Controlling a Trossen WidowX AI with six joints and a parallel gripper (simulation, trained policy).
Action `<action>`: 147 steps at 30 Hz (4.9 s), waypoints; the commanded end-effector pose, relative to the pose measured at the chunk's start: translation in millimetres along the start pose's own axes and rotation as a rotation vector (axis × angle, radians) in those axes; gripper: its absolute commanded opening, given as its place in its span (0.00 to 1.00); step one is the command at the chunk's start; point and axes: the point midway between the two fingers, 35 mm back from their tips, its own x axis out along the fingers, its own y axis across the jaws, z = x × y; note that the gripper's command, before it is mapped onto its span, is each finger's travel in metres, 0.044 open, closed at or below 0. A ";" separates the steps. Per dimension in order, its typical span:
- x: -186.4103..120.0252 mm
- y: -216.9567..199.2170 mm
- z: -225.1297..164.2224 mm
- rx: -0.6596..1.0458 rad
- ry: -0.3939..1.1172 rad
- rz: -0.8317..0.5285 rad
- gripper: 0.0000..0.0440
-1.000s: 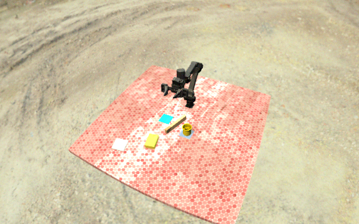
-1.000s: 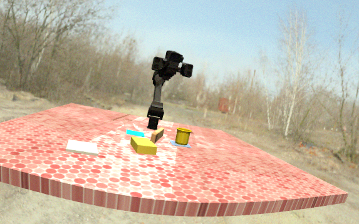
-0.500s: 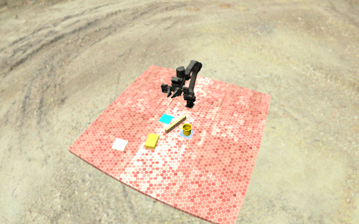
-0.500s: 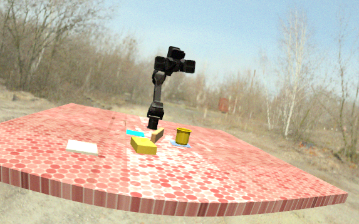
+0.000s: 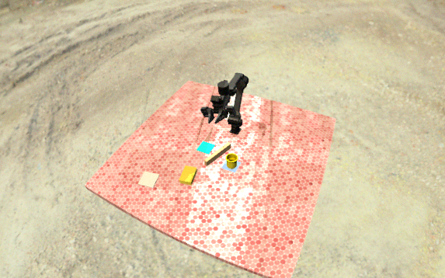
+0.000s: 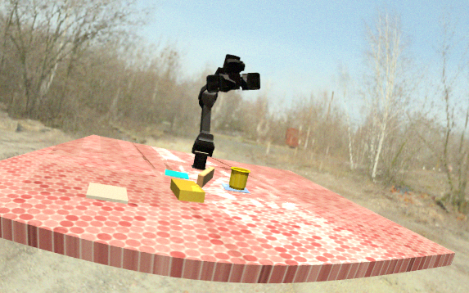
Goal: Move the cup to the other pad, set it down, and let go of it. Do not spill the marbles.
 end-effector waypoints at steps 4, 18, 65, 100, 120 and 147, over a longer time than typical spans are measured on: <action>5.8 6.4 -3.1 0.089 0.079 -0.009 0.39; 13.9 20.9 -10.7 0.288 0.249 -0.047 0.43; 20.7 33.8 -103.4 0.713 0.819 -0.514 0.32; -4.7 -0.1 -210.2 0.558 1.140 -0.993 0.41; -6.9 -17.0 -266.6 0.495 1.190 -1.098 0.46; -14.6 -37.7 -299.8 0.381 1.256 -1.033 0.00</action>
